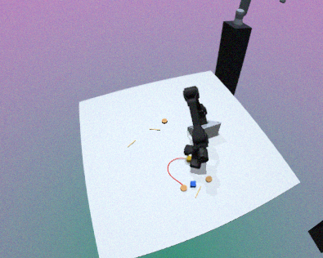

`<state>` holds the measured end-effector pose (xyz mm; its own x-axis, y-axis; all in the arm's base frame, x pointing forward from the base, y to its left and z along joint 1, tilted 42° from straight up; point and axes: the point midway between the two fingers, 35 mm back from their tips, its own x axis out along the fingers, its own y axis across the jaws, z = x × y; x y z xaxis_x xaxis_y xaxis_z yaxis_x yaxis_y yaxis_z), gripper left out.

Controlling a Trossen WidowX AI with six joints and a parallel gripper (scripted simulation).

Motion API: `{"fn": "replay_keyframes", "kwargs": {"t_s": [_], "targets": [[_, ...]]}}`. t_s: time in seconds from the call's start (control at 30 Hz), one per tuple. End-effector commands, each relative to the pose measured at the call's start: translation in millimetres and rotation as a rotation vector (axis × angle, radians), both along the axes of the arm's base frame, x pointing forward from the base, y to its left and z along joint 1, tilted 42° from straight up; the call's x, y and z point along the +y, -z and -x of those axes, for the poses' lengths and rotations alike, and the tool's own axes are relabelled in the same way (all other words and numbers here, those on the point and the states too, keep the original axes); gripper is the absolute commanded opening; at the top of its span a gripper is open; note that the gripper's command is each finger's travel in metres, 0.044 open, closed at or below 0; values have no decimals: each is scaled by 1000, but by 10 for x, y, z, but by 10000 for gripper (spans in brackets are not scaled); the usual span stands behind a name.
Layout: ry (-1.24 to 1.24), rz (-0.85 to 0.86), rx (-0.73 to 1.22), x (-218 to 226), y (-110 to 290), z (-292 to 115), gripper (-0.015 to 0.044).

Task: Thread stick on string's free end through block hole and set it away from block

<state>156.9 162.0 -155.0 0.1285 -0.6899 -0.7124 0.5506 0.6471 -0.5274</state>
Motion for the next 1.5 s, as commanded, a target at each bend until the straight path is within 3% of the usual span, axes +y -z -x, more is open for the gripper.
{"fn": "replay_keyframes", "kwargs": {"t_s": [0.0, 1.47], "targets": [[4, -1, -1, 21, 30, 49, 0], [-5, -24, -4, 245, 243, 523, 0]]}}
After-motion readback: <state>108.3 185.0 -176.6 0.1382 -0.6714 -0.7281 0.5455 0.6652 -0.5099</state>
